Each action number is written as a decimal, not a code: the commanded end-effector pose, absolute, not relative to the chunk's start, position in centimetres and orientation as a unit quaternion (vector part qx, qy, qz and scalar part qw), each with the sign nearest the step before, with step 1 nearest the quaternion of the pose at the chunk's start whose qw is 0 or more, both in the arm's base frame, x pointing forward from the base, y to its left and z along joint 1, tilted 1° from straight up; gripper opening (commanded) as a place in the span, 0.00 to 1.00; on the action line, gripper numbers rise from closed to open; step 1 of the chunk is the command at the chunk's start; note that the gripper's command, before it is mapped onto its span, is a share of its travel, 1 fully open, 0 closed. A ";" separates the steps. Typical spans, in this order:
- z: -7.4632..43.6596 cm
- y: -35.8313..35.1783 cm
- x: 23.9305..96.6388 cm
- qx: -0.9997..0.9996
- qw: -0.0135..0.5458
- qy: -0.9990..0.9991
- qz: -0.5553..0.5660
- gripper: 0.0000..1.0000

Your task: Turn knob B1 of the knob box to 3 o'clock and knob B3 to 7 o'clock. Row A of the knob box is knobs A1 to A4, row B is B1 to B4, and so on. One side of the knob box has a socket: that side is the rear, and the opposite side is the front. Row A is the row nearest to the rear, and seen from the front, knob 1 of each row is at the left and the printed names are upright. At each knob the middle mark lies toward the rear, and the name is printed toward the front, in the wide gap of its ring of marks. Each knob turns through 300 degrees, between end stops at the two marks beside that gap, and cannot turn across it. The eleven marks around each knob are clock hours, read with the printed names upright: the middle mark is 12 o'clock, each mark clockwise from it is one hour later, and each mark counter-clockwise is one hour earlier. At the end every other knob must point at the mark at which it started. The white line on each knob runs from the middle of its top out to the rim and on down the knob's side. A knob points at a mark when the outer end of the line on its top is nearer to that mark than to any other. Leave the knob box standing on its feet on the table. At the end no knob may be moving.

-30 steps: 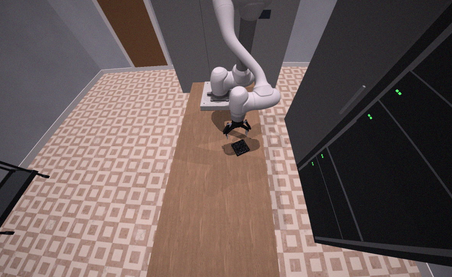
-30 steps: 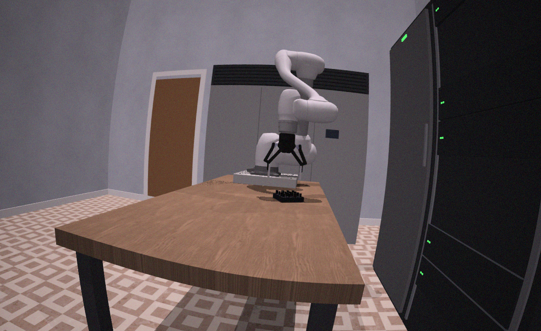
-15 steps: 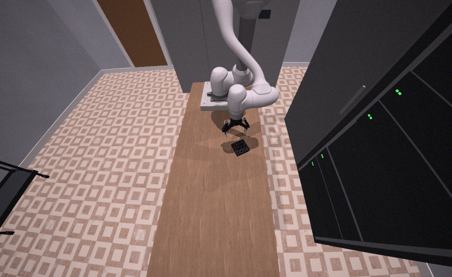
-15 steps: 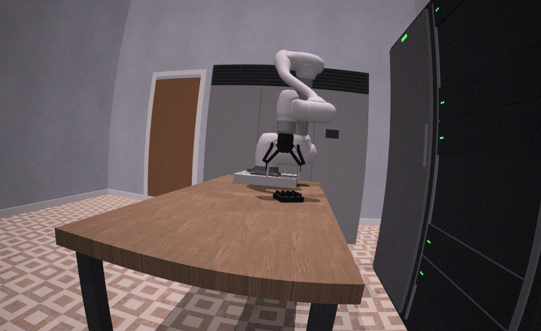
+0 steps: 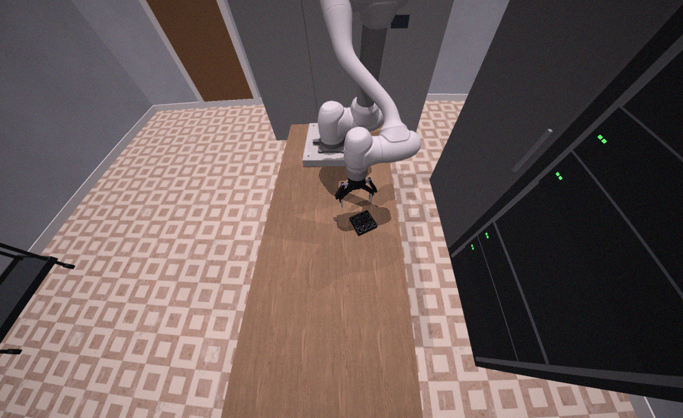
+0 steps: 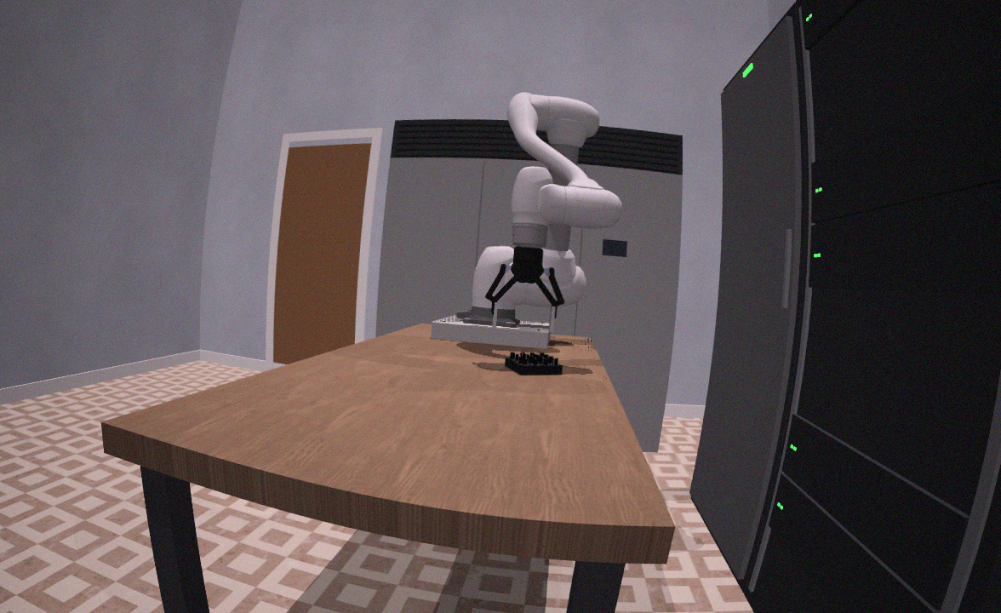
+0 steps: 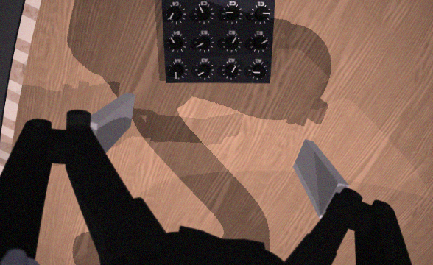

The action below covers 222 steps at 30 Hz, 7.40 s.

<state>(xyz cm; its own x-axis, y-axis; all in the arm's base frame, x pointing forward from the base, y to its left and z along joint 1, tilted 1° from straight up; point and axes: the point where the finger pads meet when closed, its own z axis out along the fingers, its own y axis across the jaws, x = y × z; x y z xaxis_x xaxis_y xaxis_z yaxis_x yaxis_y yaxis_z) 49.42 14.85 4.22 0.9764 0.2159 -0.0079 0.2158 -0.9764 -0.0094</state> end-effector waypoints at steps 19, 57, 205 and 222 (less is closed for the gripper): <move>4.2 14.9 49.4 -0.994 0.004 -0.109 0.004 1.00; 4.2 14.9 49.4 -0.994 0.004 -0.109 0.004 1.00; 1.8 14.5 57.1 -0.966 0.005 -0.258 0.004 0.12; 1.8 14.5 57.1 -0.966 0.005 -0.258 0.004 0.12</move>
